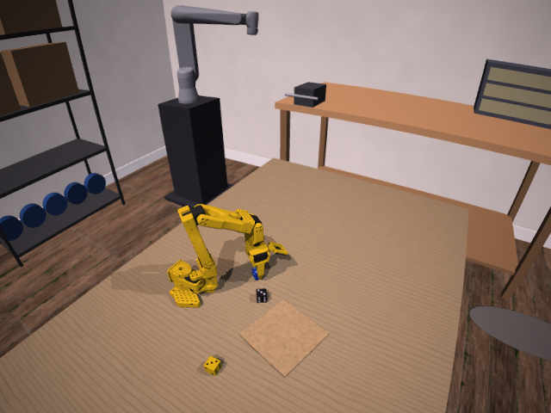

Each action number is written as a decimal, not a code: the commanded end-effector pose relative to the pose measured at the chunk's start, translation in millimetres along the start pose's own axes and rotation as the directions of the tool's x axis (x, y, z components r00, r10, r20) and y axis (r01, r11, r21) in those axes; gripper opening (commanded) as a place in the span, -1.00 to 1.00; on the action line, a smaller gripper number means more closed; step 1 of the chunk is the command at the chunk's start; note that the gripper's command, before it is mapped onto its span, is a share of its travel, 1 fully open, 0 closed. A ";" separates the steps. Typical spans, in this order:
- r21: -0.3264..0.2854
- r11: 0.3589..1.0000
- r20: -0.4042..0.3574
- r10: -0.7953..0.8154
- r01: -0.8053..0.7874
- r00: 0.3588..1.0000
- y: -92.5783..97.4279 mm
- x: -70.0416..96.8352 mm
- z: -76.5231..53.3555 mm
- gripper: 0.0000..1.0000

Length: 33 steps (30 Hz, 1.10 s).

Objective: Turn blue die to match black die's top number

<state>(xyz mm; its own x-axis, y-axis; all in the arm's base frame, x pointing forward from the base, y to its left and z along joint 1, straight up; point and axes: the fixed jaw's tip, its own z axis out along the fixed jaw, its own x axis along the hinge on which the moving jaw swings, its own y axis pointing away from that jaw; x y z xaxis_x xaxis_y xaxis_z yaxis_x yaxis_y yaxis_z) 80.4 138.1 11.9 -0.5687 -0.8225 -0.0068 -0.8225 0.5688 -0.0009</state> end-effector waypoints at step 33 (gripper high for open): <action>-0.003 1.000 0.055 0.000 0.000 0.999 1.2 -8.6 -5.6 -0.70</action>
<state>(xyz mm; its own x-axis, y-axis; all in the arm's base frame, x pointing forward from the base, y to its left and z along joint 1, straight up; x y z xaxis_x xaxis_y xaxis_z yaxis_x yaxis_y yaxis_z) 80.5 138.2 11.1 -0.5687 -0.8225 -0.0080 -0.8226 0.5687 -0.0006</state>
